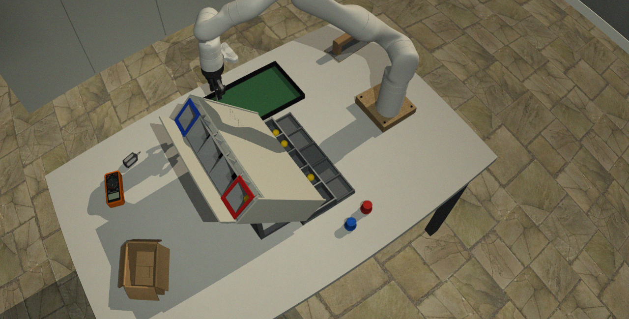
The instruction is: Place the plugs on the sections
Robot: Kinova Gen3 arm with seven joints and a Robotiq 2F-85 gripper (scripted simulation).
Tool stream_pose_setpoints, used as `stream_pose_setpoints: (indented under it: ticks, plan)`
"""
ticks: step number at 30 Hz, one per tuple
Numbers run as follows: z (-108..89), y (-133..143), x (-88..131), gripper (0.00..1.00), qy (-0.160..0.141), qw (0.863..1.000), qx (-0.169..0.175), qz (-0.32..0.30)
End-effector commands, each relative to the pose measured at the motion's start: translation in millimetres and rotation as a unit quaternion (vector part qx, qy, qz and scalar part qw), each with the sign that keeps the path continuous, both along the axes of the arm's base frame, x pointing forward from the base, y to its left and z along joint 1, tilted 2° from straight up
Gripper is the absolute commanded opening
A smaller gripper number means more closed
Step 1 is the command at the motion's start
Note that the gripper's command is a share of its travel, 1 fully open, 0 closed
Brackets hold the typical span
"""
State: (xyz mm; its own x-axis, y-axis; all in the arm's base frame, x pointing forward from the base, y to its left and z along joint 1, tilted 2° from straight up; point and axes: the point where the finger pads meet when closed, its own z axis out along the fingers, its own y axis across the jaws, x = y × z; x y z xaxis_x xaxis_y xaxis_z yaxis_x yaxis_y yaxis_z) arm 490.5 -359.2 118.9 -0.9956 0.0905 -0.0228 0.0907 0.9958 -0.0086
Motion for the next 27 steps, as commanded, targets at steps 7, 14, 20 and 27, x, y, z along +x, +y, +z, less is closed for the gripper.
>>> stream_pose_setpoints:
  ticks: [7, 14, 20, 27]
  plan:
    - [-13.8, -6.8, 2.2, 0.50, 0.010, 1.000, 0.010, 0.001]
    - [-113.2, -4.5, 0.6, 0.50, 0.006, 1.000, 0.004, -0.002]
    - [-123.8, -3.6, -0.2, 0.50, 0.006, 1.000, 0.004, -0.002]
    - [-123.7, -3.6, -0.6, 0.50, 0.006, 1.000, 0.004, -0.005]
